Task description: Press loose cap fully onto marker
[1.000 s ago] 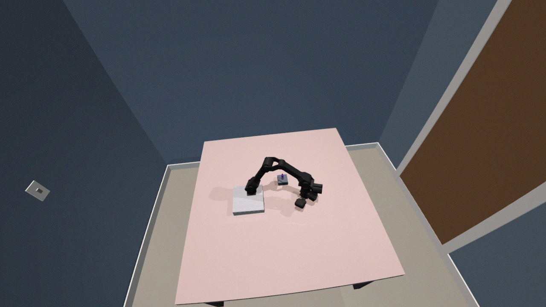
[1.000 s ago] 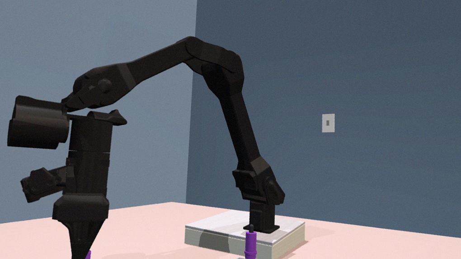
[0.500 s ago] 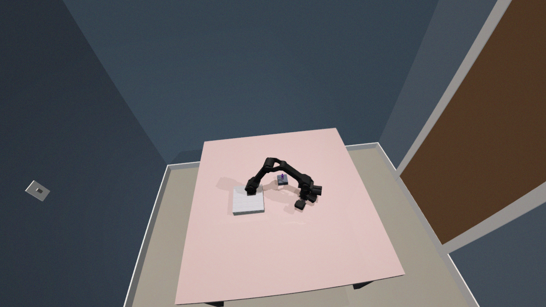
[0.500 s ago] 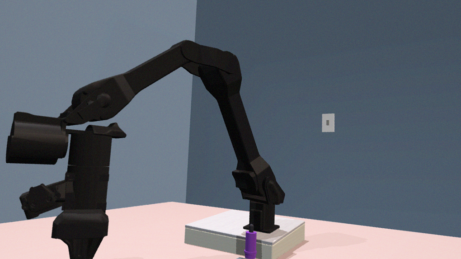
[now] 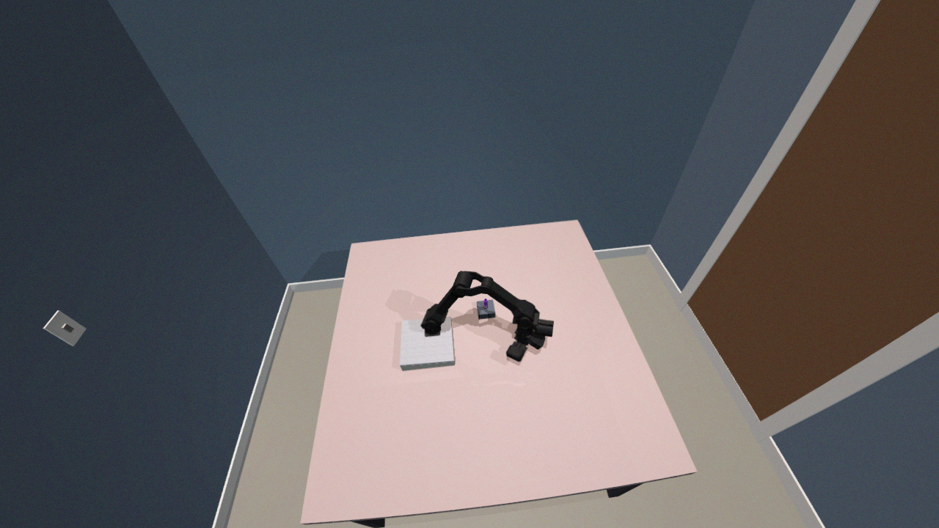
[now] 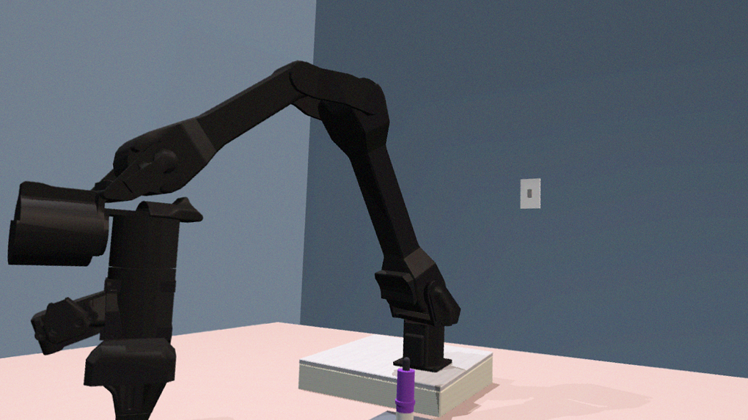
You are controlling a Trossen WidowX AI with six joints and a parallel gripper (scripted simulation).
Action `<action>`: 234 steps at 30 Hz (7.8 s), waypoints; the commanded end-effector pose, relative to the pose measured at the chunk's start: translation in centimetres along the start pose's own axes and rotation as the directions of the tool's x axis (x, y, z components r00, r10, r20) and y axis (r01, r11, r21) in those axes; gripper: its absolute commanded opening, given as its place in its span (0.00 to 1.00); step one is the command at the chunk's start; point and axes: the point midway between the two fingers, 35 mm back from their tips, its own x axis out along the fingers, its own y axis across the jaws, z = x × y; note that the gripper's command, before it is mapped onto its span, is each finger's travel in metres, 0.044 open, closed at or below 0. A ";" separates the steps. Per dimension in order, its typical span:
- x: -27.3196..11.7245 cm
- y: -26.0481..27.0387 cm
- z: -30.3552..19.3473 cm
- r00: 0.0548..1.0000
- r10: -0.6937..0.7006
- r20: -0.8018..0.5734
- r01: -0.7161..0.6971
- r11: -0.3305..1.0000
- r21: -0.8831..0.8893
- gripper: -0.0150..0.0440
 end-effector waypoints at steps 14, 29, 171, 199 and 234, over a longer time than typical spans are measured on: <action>-4.5 0.0 0.1 1.000 0.003 -0.003 -0.003 1.000 0.003 0.25; -6.9 2.4 -2.2 1.000 0.004 -0.005 -0.004 1.000 0.003 0.25; -13.3 10.0 -22.4 1.000 0.015 -0.024 -0.015 1.000 0.001 1.00; -12.5 9.8 -22.6 1.000 0.013 -0.023 -0.024 0.802 -0.596 0.25; -8.5 9.9 -22.7 1.000 0.013 -0.023 -0.024 0.802 -0.596 0.25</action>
